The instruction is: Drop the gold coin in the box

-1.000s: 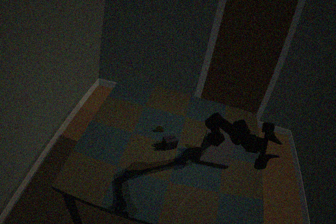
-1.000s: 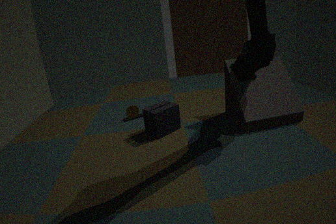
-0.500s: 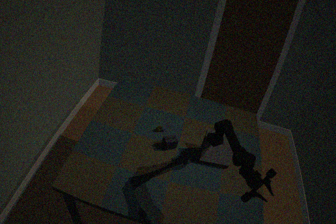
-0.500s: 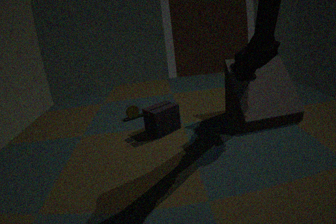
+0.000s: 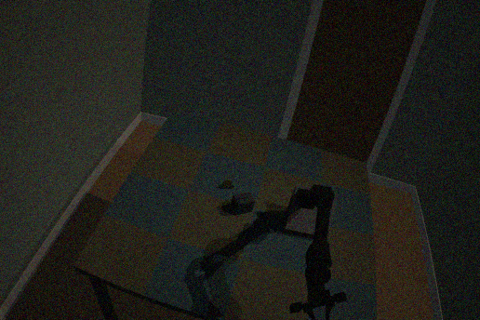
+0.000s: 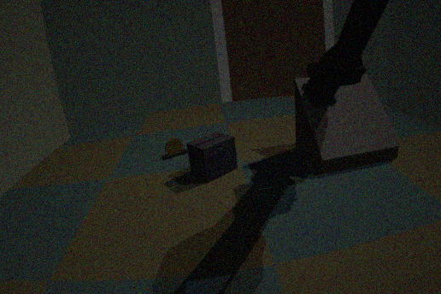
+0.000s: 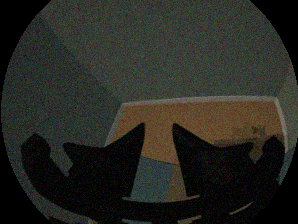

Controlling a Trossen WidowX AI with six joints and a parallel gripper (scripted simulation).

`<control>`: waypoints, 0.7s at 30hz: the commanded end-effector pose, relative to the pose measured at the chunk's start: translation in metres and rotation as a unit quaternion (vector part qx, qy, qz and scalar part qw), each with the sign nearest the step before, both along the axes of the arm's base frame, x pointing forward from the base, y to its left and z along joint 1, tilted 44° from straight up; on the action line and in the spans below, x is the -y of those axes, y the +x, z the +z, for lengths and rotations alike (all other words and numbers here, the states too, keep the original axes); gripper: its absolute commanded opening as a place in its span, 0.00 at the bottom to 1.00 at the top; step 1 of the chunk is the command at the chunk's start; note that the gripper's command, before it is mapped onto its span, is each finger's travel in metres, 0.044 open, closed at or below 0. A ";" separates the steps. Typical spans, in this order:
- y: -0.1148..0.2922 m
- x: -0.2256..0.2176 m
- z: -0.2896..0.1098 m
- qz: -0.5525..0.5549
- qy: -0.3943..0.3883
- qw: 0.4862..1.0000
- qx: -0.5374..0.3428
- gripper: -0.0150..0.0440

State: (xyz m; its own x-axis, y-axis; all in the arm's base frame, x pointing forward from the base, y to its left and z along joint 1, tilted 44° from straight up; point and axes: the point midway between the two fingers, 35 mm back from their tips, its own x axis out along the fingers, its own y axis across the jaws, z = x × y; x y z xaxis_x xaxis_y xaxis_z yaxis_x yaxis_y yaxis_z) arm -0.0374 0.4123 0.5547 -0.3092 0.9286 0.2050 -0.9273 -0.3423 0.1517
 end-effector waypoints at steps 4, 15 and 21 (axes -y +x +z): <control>0.084 -0.027 -0.056 -0.084 -0.072 0.993 0.031 0.53; 0.231 -0.031 -0.158 -0.203 -0.206 0.956 0.053 0.53; 0.317 -0.001 -0.222 -0.260 -0.286 0.921 0.044 0.53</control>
State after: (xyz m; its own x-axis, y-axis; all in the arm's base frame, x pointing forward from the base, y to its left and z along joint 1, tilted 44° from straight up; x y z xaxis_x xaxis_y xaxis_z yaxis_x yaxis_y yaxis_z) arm 0.2453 0.4294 0.3601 0.1736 0.9366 -0.3044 -0.9737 0.2095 0.0896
